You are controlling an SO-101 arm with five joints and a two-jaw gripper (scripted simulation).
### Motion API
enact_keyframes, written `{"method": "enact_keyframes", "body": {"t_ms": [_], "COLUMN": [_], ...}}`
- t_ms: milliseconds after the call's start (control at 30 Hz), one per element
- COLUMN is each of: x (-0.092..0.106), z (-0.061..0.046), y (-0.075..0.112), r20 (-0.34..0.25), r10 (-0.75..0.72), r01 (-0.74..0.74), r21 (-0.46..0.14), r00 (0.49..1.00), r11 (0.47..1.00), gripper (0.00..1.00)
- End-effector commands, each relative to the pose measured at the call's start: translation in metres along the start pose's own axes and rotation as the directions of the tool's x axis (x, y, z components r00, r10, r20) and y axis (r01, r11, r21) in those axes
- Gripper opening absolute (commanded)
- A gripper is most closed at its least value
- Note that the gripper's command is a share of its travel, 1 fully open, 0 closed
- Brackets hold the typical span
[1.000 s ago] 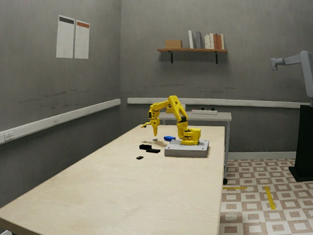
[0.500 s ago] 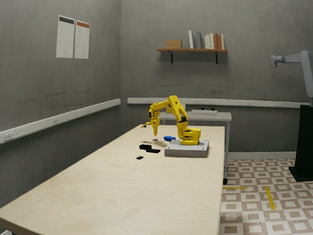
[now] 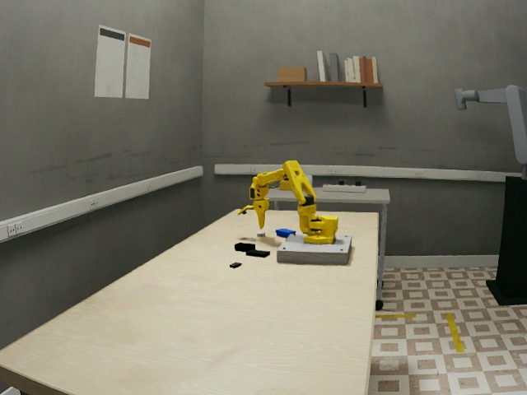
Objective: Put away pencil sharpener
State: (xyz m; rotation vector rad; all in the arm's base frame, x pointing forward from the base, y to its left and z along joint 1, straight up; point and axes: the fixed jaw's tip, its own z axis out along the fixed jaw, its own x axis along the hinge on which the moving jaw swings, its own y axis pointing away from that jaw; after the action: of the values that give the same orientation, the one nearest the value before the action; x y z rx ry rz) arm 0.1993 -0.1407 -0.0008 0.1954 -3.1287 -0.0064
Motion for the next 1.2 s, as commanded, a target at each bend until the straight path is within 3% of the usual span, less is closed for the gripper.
{"method": "enact_keyframes", "body": {"t_ms": [0, 1167], "x": [-0.0004, -0.0004], "z": [0.0009, 0.0093], "y": [-0.0015, -0.0015], "r20": [0.009, 0.009], "r10": [0.013, 0.013], "r01": [-0.013, -0.013], "r21": [0.007, 0.007], "r00": [1.0, 1.0], "r11": [1.0, 1.0], "gripper": [0.18, 0.18]}}
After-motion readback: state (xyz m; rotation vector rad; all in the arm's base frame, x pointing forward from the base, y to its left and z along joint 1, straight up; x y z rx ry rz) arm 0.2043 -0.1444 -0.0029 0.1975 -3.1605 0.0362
